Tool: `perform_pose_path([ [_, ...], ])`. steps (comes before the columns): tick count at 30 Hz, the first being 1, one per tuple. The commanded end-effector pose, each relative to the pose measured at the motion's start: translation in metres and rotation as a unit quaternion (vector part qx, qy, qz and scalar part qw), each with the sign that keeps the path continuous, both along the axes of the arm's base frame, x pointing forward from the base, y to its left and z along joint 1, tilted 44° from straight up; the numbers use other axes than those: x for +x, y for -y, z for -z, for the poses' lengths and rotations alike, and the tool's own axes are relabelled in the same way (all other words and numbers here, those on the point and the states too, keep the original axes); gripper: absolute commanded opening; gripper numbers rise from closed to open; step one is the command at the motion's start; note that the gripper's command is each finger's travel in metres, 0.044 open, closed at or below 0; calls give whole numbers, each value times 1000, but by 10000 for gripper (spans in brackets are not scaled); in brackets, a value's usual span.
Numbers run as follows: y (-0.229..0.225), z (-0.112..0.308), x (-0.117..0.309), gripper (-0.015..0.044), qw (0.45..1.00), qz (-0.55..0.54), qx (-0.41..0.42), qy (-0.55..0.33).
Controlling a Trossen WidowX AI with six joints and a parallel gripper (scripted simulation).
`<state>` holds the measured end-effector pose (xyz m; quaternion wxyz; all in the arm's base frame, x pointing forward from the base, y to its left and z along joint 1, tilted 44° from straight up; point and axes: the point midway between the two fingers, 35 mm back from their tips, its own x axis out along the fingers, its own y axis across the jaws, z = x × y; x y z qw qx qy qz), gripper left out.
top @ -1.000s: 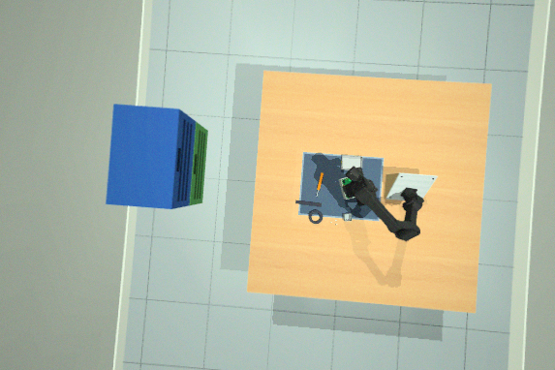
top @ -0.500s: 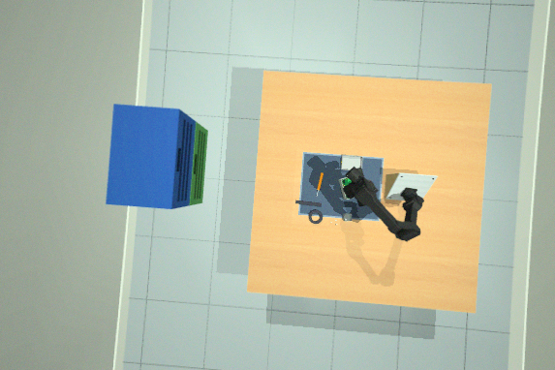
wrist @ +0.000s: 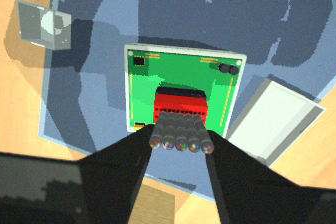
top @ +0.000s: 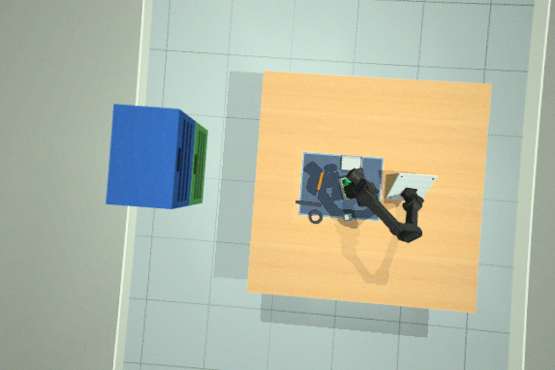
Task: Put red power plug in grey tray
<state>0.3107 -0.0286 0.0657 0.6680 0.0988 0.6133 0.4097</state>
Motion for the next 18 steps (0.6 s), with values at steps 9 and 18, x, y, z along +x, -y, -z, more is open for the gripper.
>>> perform_pose_path([
  [9,15,-13,1,0,1000,9,10,7],
  [18,20,-19,2,0,1000,9,9,7],
])
